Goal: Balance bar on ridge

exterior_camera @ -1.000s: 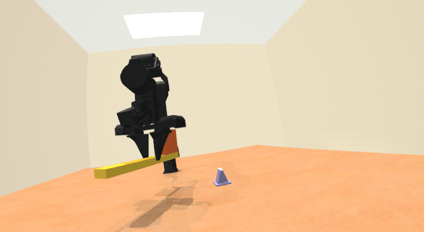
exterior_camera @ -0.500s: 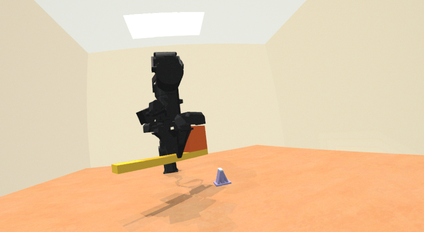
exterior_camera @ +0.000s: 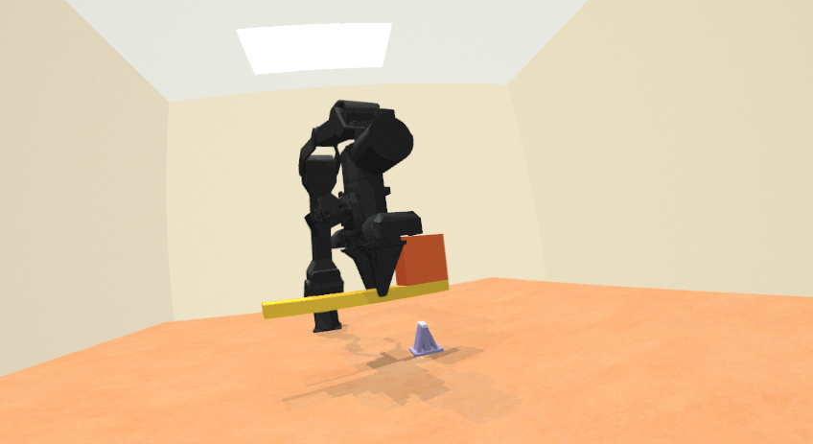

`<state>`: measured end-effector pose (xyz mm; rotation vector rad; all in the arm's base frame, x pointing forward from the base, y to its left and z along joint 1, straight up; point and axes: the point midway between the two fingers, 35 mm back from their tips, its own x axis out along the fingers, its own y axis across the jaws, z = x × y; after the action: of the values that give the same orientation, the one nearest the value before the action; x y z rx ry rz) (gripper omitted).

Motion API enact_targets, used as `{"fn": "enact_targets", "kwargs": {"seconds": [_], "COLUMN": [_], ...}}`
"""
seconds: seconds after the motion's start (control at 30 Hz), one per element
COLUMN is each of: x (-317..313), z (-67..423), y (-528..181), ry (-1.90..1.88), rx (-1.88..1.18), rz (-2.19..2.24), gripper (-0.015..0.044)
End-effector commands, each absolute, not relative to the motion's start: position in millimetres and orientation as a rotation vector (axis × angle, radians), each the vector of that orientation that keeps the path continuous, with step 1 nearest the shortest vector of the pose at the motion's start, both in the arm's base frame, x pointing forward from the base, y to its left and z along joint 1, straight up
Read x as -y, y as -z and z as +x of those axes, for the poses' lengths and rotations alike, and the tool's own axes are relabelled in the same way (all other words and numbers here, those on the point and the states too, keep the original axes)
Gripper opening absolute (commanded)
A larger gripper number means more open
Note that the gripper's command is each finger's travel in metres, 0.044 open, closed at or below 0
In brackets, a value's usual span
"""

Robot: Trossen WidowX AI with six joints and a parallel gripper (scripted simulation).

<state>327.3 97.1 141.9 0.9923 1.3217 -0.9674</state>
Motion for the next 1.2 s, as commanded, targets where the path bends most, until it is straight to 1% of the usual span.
{"fn": "enact_targets", "kwargs": {"seconds": [0.0,0.3,1.17], "x": [-109.4,-131.5,-132.7], "z": [320.3,299.6,297.3], "y": [-144.2,-144.6,-106.3], "ry": [1.033,1.175,1.18], "rx": [-1.287,-1.207,-1.204], "rz": [1.07,1.215,1.22], "gripper": [0.0,0.0,0.0]}}
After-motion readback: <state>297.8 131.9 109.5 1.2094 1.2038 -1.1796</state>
